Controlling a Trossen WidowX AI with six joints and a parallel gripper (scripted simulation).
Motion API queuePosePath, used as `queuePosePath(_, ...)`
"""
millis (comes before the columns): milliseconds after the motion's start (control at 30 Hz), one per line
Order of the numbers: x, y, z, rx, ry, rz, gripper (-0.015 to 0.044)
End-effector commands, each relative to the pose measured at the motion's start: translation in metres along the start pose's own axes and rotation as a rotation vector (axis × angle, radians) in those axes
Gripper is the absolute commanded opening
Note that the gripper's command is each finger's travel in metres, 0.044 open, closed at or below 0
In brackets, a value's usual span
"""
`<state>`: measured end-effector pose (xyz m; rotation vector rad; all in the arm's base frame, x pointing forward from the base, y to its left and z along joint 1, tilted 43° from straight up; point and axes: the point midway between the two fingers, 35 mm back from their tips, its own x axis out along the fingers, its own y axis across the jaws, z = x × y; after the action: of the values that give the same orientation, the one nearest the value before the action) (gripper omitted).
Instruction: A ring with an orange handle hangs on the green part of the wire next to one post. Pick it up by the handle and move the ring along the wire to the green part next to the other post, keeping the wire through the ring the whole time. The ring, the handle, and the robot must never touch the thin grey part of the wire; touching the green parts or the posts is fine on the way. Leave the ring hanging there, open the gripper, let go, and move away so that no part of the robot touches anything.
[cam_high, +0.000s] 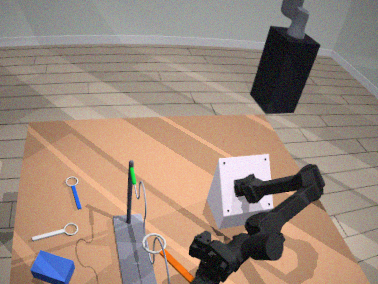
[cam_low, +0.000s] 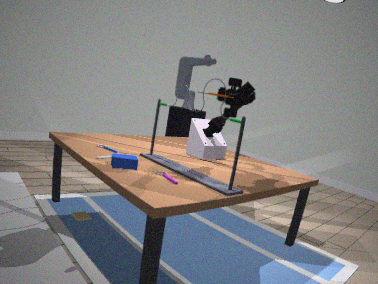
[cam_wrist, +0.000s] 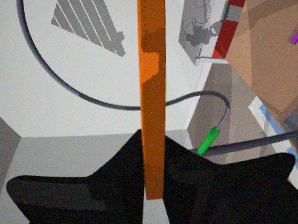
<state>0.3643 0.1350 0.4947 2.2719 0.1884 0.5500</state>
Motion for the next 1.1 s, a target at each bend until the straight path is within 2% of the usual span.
queuePosePath(0, -0.0003, 0.0043, 0.0001, 0.058, -0.001, 0.035, -0.0150)
queuePosePath(600, -0.0011, 0.0131, 0.0014, 0.258, 0.003, 0.136, -0.0150)
queuePosePath(1067, 0.0006, 0.0072, -0.0017, 0.310, 0.006, 0.157, -0.0150)
